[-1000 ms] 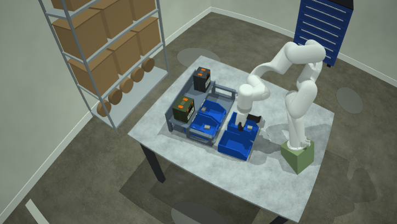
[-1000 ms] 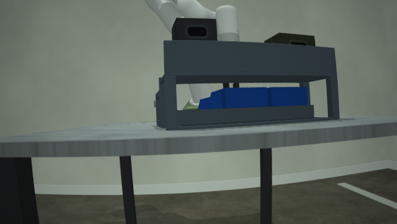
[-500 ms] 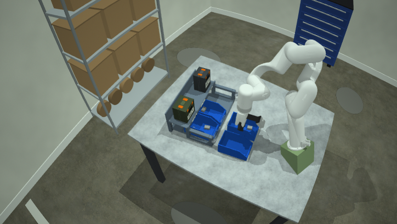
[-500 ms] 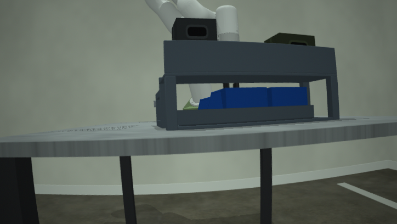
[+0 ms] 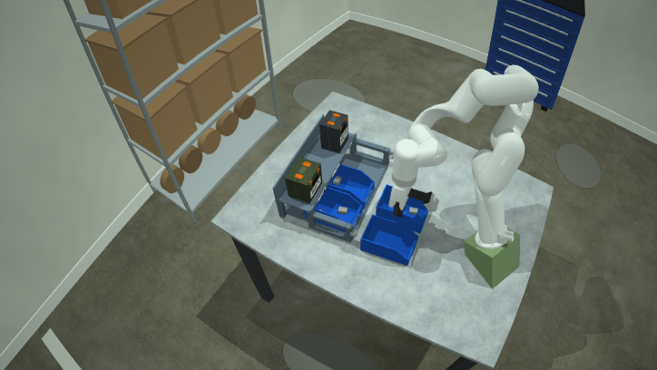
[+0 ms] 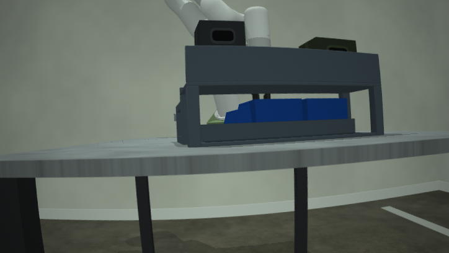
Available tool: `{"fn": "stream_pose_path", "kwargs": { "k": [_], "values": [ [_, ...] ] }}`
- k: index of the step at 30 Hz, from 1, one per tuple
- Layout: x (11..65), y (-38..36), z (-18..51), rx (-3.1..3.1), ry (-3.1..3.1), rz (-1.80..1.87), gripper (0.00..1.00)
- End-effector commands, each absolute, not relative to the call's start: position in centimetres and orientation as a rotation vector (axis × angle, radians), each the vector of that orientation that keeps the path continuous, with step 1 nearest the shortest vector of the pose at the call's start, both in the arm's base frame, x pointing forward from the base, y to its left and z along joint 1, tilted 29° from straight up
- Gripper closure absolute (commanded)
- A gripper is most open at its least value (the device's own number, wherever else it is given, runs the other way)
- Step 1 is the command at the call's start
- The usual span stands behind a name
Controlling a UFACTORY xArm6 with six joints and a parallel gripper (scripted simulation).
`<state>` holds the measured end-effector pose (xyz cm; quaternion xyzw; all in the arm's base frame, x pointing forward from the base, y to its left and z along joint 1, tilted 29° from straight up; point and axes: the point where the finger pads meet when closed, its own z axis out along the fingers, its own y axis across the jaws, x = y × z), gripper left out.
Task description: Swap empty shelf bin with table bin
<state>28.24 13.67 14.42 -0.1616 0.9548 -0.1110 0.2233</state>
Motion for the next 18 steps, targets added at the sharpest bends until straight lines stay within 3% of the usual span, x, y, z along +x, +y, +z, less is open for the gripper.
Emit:
{"fn": "stream_pose_path", "kwargs": {
  "k": [1,18],
  "values": [
    [28.4,13.7,14.2,-0.446,2.634,-0.304,0.74],
    [29.4,13.4,12.4,-0.445,2.634,-0.304,0.74]
  ]
}}
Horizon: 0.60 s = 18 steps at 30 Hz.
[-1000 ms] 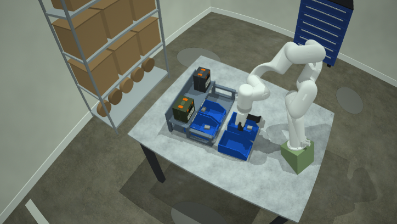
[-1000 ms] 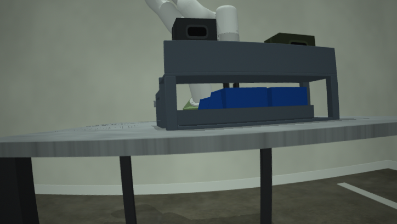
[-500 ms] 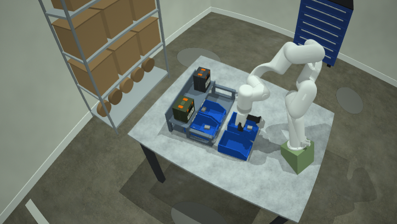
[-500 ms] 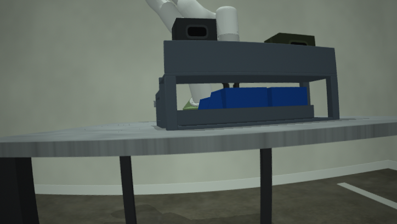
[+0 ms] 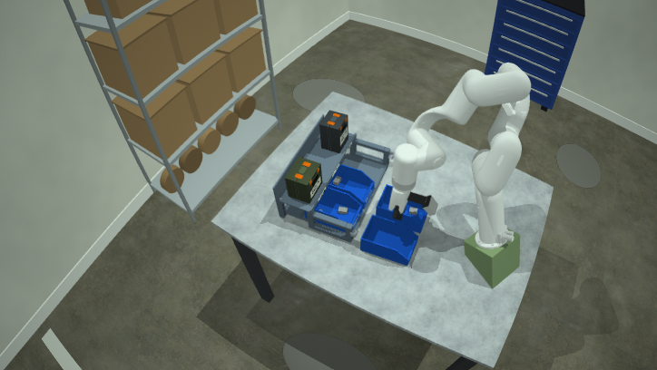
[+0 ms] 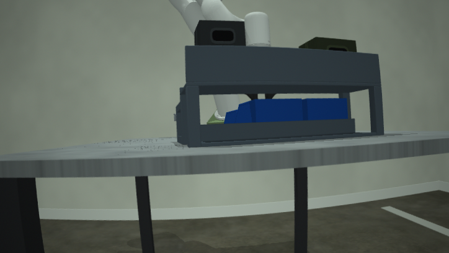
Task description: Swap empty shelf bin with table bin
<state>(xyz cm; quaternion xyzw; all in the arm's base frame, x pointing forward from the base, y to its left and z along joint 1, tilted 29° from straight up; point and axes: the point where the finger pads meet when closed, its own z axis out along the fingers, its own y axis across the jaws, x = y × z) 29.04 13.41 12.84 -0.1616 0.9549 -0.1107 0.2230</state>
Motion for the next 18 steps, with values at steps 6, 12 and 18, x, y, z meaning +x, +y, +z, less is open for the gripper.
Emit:
{"fn": "stream_pose_path", "kwargs": {
  "k": [6,12,18],
  "values": [
    [29.8,13.3,11.6,-0.445,2.634,-0.304,0.74],
    [30.0,13.2,11.3,-0.446,2.634,-0.304,0.74],
    [30.2,13.2,11.0,-0.446,2.634,-0.304,0.74]
  ]
}}
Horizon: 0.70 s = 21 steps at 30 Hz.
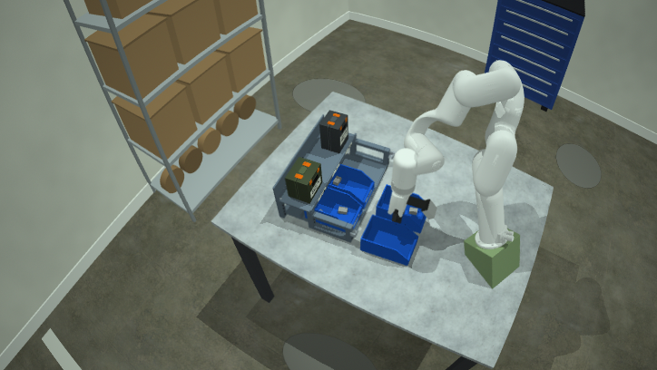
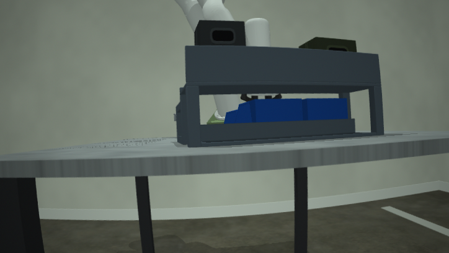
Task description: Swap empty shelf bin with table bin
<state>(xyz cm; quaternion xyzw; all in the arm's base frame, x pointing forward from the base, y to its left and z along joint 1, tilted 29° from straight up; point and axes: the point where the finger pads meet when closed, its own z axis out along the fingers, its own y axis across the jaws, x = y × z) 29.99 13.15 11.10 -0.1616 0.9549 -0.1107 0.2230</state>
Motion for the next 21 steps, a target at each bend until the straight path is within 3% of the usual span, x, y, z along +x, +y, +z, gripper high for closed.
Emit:
{"fn": "stream_pose_path", "kwargs": {
  "k": [1,18,19,21],
  "values": [
    [30.18,13.18,10.98,-0.446,2.634,-0.304,0.74],
    [30.2,13.17,10.93,-0.446,2.634,-0.304,0.74],
    [30.2,13.17,10.93,-0.446,2.634,-0.304,1.0],
    [30.2,13.17,10.93,-0.446,2.634,-0.304,1.0]
  ]
}}
